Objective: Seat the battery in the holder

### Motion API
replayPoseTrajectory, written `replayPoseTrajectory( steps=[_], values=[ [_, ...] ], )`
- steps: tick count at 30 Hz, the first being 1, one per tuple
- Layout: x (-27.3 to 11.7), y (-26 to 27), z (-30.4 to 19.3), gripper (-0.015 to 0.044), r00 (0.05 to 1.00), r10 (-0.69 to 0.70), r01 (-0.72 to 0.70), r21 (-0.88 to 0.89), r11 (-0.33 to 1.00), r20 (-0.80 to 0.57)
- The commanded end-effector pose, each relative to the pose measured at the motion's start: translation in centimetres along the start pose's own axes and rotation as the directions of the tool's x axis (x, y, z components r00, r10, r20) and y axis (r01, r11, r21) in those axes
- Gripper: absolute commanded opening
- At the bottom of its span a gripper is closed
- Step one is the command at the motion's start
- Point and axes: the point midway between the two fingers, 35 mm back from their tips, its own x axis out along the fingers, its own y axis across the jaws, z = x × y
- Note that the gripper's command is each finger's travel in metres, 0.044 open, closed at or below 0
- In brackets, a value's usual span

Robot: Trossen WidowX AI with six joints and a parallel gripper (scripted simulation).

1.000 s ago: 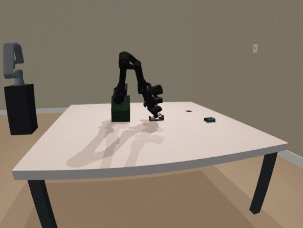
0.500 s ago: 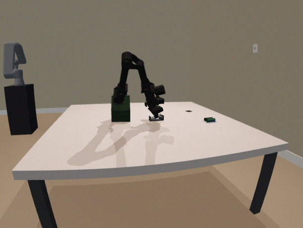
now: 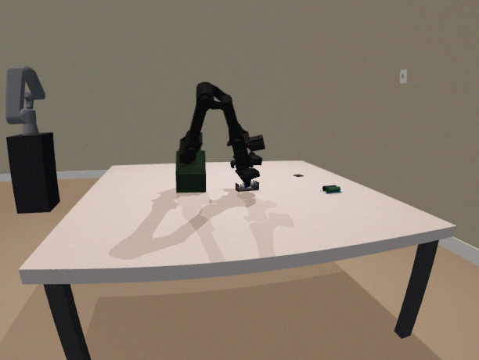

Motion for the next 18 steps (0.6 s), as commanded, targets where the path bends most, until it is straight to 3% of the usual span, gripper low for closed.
replayPoseTrajectory(
  steps=[1, 18],
  values=[
    [0.28, 0.26, -0.7, 0.0077, 0.999, 0.007, -0.007, -0.004, 1.0, -0.053],
    [0.35, -0.03, -0.56, 0.0077, 0.989, 0.012, -0.011, 0.011, 1.0, -0.149]
  ],
)
